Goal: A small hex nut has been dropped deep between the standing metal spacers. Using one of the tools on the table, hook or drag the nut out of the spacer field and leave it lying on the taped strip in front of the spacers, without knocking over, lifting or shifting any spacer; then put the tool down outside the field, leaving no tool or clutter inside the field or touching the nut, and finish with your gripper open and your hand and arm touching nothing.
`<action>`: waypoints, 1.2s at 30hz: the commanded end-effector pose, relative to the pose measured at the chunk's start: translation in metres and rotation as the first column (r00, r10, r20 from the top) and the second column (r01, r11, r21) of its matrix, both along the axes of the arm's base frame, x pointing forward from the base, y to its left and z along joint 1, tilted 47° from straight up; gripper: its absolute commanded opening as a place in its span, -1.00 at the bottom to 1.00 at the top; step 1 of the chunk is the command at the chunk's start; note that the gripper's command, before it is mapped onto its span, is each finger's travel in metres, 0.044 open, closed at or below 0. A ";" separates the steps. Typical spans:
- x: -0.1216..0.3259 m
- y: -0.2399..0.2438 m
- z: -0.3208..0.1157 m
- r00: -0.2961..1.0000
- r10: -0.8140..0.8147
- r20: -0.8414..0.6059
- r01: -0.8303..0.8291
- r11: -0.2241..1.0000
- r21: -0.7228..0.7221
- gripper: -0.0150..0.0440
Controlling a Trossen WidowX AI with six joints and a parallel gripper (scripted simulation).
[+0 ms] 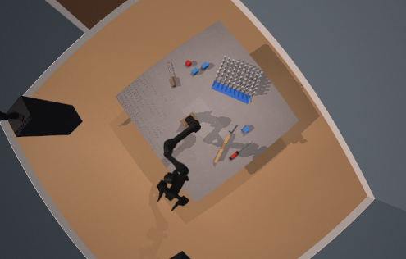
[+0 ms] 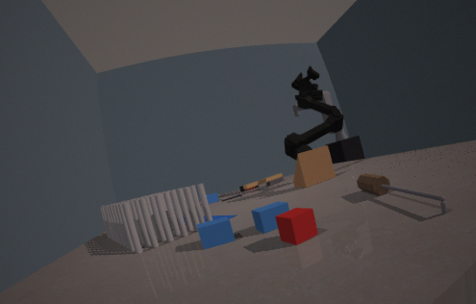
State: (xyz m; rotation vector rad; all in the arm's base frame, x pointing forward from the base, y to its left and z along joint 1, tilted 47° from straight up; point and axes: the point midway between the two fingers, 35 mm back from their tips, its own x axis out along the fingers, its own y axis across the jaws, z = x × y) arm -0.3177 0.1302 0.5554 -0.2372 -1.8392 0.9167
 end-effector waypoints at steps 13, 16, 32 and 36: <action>0.172 -0.062 0.077 0.937 0.029 -0.349 0.055 0.972 0.229 1.00; 0.223 -0.074 0.085 0.894 0.027 -0.447 0.104 0.958 0.266 1.00; 0.494 -0.117 0.030 0.491 0.020 -0.871 0.433 0.862 0.264 1.00; 0.555 -0.119 -0.009 0.342 0.002 -0.940 0.515 0.836 0.190 1.00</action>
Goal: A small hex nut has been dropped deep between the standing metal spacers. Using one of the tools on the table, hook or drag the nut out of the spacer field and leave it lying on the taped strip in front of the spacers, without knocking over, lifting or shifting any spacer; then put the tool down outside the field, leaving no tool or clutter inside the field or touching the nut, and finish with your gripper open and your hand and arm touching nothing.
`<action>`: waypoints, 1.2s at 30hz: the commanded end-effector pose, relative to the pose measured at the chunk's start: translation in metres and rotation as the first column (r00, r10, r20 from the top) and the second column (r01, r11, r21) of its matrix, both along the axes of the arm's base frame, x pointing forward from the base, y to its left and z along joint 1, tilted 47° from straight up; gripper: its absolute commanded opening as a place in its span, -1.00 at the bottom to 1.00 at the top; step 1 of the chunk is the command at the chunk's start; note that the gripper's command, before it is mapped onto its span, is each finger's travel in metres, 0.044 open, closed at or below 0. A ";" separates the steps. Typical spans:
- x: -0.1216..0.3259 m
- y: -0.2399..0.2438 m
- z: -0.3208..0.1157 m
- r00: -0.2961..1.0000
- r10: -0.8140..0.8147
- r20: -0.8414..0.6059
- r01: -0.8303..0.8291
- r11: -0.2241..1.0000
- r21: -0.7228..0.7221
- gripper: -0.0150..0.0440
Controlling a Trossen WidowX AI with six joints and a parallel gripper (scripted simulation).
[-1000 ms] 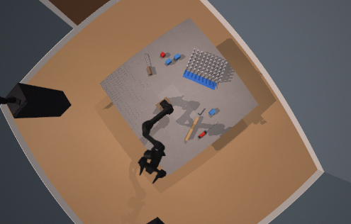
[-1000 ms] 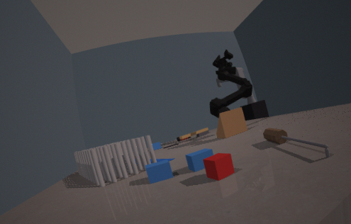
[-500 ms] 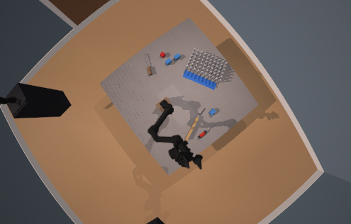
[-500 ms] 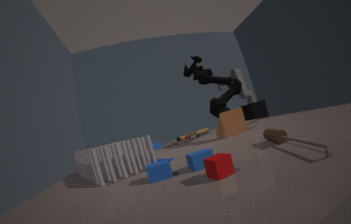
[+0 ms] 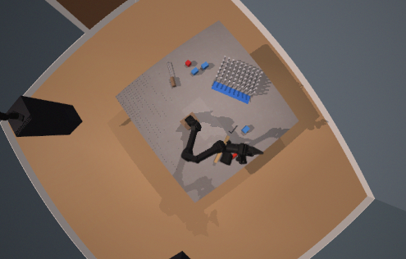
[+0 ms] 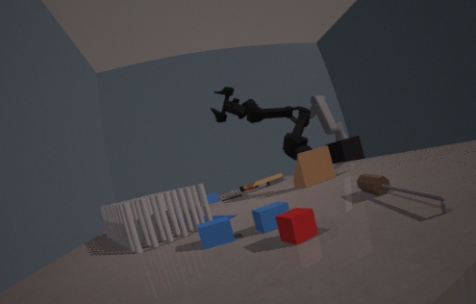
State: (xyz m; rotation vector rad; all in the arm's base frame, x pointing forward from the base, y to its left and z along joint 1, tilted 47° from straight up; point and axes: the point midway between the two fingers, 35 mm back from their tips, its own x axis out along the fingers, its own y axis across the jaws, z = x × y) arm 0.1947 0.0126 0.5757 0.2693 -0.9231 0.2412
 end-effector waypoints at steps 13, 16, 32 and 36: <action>0.183 0.012 -0.211 0.756 -0.238 -0.610 0.157 0.970 -0.184 1.00; 0.200 0.017 -0.260 0.661 -0.294 -0.690 0.153 0.954 -0.260 1.00; 0.184 0.029 -0.504 0.123 -0.642 -0.757 -0.127 0.747 -0.653 1.00; 0.183 0.029 -0.507 0.118 -0.645 -0.755 -0.132 0.743 -0.656 1.00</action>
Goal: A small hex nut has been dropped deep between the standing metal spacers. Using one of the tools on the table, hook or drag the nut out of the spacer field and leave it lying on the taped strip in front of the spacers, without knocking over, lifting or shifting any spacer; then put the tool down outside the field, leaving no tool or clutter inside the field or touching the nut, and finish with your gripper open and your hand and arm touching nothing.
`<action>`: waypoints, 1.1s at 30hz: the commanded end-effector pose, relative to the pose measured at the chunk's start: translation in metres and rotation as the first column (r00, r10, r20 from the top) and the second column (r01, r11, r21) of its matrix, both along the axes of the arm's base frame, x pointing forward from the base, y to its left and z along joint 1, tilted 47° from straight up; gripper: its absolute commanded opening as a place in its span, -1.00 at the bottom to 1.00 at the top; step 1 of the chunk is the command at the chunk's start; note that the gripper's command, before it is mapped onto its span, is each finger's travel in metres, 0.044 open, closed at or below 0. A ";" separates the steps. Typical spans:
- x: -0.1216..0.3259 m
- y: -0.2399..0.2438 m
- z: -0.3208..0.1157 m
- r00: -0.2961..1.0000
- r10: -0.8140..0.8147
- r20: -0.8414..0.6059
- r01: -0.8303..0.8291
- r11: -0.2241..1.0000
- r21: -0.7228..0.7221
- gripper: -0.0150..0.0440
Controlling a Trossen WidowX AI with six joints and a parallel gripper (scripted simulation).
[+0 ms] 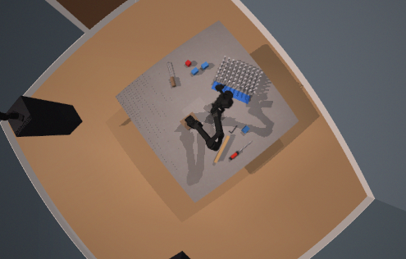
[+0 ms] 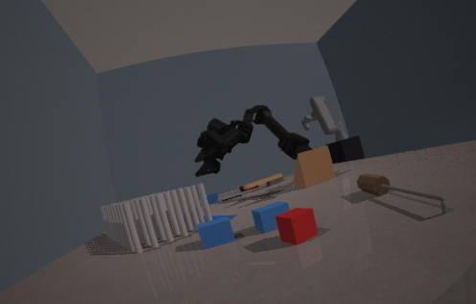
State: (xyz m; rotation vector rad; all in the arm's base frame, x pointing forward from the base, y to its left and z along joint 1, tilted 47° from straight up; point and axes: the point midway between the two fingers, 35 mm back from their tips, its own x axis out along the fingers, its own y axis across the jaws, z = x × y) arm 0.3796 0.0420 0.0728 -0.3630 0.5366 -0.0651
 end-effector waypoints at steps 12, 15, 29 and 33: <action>-0.002 0.000 -0.004 1.000 0.001 -0.012 -0.001 1.000 -0.023 1.00; -0.002 0.000 -0.004 1.000 0.001 -0.012 -0.001 1.000 -0.023 1.00; -0.002 0.000 -0.004 1.000 0.001 -0.012 -0.001 1.000 -0.023 1.00; -0.001 0.010 -0.009 0.997 0.056 -0.049 -0.059 0.995 -0.077 1.00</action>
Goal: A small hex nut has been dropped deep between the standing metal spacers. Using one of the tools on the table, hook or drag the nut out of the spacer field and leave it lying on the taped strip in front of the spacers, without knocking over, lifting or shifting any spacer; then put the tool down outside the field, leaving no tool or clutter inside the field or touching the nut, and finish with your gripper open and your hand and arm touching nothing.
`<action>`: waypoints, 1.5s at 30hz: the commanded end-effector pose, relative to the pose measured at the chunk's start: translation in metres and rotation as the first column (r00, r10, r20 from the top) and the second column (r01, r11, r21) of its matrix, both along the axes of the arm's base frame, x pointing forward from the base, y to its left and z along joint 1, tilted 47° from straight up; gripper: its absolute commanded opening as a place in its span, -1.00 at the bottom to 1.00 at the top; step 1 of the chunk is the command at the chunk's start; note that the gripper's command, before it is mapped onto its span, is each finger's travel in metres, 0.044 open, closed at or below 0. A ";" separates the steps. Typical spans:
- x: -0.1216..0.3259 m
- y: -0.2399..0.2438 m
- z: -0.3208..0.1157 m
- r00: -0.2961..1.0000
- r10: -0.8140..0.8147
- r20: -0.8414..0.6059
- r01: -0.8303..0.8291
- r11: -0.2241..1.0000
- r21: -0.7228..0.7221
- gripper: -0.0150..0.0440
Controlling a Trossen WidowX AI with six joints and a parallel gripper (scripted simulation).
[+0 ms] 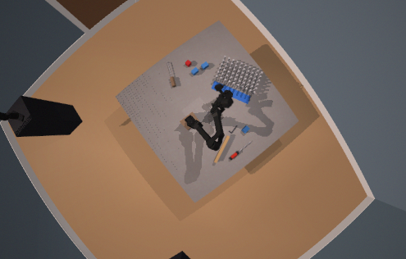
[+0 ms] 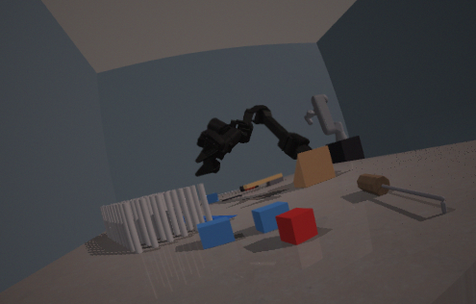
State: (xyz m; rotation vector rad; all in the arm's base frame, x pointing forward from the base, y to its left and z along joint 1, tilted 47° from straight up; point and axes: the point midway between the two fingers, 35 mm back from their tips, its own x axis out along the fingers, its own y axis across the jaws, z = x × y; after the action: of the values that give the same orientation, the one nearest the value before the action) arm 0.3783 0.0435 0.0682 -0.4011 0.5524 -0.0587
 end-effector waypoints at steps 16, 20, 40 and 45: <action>-0.073 0.200 -0.125 0.259 0.554 -0.791 -0.909 -0.137 -0.393 1.00; -0.108 0.231 -0.153 0.040 0.445 -0.895 -0.835 -0.476 -0.274 1.00; -0.291 0.274 -0.273 -0.071 -0.649 -0.757 0.675 -0.590 0.443 1.00; -0.295 0.273 -0.275 -0.054 -0.664 -0.746 0.700 -0.558 0.446 1.00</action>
State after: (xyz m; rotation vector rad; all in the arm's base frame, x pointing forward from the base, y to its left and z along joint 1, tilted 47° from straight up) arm 0.1016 0.3185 -0.1965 1.5733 0.6346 -1.4230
